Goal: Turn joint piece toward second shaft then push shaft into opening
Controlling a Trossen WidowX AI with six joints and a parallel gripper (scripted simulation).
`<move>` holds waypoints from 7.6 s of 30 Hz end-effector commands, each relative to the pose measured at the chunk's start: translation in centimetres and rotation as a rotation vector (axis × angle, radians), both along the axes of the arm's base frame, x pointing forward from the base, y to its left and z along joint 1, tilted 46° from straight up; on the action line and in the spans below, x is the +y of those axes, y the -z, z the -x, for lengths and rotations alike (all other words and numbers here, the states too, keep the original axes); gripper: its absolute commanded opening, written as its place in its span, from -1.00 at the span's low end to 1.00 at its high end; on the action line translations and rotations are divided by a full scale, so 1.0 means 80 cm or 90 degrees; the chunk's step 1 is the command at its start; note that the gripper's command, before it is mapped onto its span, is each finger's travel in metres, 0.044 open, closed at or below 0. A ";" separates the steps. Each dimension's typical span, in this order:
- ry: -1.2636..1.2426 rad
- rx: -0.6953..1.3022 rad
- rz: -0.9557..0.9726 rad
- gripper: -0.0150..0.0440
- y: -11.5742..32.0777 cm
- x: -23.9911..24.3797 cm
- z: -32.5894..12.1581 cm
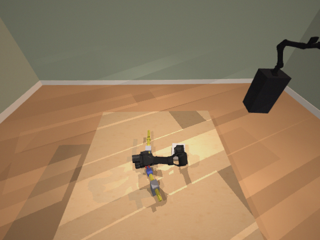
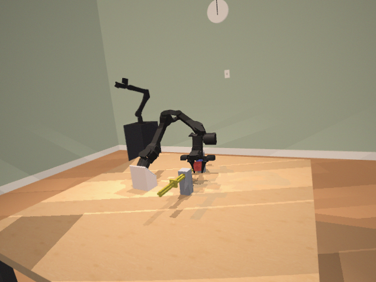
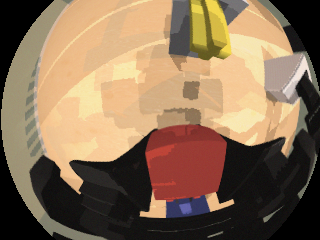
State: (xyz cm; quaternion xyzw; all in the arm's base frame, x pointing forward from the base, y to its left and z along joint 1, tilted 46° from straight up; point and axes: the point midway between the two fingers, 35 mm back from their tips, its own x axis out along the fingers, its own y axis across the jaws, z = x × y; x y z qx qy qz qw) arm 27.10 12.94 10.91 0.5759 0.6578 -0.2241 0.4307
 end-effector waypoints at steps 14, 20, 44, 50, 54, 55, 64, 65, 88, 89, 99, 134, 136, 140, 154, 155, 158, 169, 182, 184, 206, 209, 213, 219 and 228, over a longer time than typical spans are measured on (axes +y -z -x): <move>0.003 0.002 0.002 -0.49 0.000 0.000 0.000; 0.003 0.002 0.002 -0.49 0.000 0.000 0.000; 0.003 0.002 0.002 -0.49 0.000 0.000 0.000; 0.004 0.003 0.002 -0.49 0.000 0.000 0.000; 0.004 0.003 0.002 -0.49 0.000 0.000 0.000; 0.004 0.003 0.002 -0.49 0.000 0.000 0.000; 0.004 0.003 0.002 -0.49 0.000 0.000 0.000; 0.004 0.003 0.002 -0.49 0.000 0.000 0.000; 0.004 0.003 0.002 -0.49 0.000 0.000 0.000; 0.004 0.003 0.002 -0.49 0.000 0.000 0.000; 0.005 0.004 0.002 -0.49 0.000 0.000 0.000; 0.003 0.002 0.000 0.18 0.000 0.000 0.000; 0.003 0.002 0.000 0.36 0.000 0.000 0.000; 0.003 0.002 0.000 0.72 0.000 0.000 0.000; 0.003 0.002 0.000 1.00 0.000 0.000 0.000; 0.003 0.002 0.000 1.00 0.000 0.000 0.000; 0.002 0.003 -0.003 1.00 0.000 -0.001 0.000; -0.009 0.019 -0.127 1.00 -0.026 -0.023 0.000; -0.056 -0.036 -0.116 1.00 -0.040 -0.039 -0.002; -0.084 -0.069 -0.112 1.00 -0.049 -0.049 -0.005; -0.373 -0.390 -0.038 1.00 -0.143 -0.144 0.006; -0.373 -0.390 -0.038 1.00 -0.143 -0.144 0.006; -0.373 -0.390 -0.038 1.00 -0.143 -0.144 0.006; -0.443 -0.420 -0.044 1.00 -0.125 -0.149 -0.003; -0.619 -0.504 -0.075 1.00 -0.077 -0.159 -0.019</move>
